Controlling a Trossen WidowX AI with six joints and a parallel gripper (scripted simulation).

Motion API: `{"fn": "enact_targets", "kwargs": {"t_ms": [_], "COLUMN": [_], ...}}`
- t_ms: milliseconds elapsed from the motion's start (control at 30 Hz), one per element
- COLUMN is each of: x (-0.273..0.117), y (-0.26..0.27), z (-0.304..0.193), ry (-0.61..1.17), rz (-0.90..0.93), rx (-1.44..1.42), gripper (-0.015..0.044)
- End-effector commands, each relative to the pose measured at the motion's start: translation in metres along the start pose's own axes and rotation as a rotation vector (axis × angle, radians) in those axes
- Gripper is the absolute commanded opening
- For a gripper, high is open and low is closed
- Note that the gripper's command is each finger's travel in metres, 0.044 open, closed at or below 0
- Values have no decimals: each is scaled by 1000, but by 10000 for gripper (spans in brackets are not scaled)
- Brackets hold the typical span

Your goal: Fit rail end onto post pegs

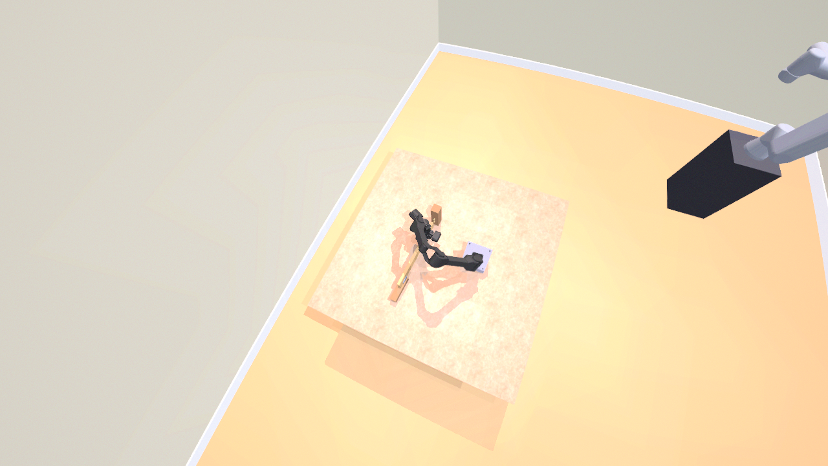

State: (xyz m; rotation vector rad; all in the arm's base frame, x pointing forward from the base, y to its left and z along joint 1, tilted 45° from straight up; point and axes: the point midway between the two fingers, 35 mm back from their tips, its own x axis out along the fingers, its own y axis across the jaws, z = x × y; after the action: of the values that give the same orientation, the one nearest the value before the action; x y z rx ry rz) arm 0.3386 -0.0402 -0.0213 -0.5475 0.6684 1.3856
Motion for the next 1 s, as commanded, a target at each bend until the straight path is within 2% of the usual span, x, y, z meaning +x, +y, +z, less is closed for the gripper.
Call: {"fn": "enact_targets", "kwargs": {"t_ms": [0,967], "x": [-4,-5], "y": [-1,-1], "z": [-5,-14], "ry": [3,3], "rz": [-13,-13], "rx": [1,1], "gripper": [0,0]}}
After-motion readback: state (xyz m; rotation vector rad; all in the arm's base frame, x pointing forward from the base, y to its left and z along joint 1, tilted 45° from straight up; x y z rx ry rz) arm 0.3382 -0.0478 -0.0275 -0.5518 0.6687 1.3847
